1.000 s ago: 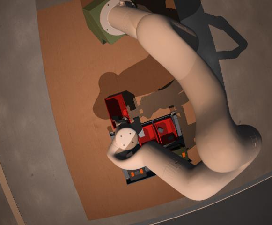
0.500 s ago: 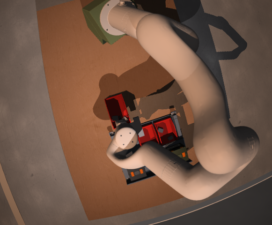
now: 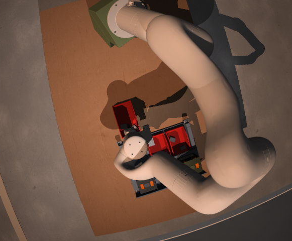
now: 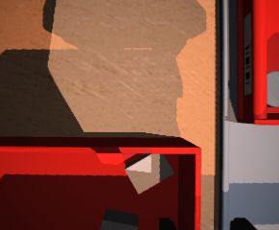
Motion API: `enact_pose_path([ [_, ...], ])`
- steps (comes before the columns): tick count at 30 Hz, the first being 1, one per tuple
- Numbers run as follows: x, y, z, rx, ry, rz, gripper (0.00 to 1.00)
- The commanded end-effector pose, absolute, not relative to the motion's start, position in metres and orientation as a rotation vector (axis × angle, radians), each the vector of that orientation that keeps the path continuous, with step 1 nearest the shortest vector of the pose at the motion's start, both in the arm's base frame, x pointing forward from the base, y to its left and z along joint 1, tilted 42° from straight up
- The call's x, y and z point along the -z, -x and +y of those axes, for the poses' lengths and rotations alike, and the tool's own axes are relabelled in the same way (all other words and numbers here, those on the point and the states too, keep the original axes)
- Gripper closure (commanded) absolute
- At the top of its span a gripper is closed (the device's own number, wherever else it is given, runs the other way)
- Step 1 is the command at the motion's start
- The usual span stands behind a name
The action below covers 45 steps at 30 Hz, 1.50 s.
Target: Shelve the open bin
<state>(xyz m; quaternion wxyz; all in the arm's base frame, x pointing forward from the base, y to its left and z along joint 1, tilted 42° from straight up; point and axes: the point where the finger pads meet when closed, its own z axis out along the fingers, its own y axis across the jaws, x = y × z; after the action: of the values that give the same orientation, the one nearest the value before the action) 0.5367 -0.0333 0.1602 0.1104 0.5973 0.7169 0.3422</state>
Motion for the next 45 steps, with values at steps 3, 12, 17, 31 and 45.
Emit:
enact_pose_path([
  [3,-0.158,-0.539,-0.032,-1.006,-1.754,2.106,0.66],
  [12,-0.153,-0.543,-0.030,-1.006,-1.754,2.106,0.66],
  [17,-0.153,-0.543,-0.030,-1.006,-1.754,2.106,0.66],
  [31,-0.146,-0.548,-0.026,-1.006,-1.754,2.106,0.66],
  [45,-0.139,-0.554,-0.023,-1.006,-1.754,2.106,0.66],
])
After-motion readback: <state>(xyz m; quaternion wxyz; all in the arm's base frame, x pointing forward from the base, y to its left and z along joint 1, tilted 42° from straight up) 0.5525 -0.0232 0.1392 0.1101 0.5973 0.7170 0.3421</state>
